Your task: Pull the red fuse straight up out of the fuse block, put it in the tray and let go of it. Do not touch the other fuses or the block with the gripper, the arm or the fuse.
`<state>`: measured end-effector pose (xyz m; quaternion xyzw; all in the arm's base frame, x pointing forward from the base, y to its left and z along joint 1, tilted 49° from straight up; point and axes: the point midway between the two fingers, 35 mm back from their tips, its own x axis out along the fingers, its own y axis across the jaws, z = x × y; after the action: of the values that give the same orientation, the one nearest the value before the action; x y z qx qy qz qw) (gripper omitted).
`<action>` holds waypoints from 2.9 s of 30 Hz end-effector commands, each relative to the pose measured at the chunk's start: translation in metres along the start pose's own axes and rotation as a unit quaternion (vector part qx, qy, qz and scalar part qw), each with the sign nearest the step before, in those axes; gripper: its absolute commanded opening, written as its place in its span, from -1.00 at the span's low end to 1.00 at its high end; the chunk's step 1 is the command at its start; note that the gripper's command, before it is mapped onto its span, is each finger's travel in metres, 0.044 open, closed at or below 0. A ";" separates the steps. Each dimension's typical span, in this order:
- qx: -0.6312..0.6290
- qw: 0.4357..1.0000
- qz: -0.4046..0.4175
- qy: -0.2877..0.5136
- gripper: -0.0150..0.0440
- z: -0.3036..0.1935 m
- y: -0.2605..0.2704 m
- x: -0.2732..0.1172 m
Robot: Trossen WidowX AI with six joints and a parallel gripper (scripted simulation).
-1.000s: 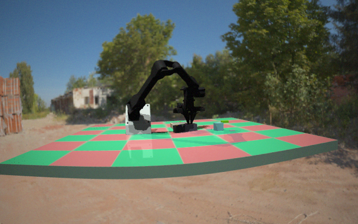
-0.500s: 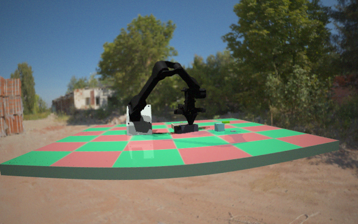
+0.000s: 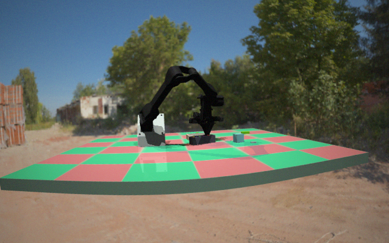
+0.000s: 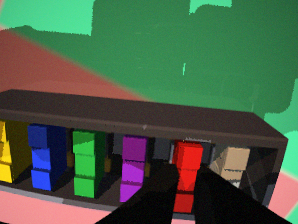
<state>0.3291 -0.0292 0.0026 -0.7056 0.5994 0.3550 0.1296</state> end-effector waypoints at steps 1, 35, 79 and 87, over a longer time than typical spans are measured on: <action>0.003 1.000 0.000 -0.001 -0.49 0.000 0.000 -0.002; 0.001 1.000 0.000 0.000 -0.49 0.000 -0.001 -0.019; 0.000 1.000 0.001 0.000 -0.49 0.000 0.000 -0.052; -0.001 1.000 0.000 -0.001 -0.49 0.008 -0.004 -0.058</action>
<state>0.3275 0.0144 0.0385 -0.7071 0.5985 0.3549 0.1261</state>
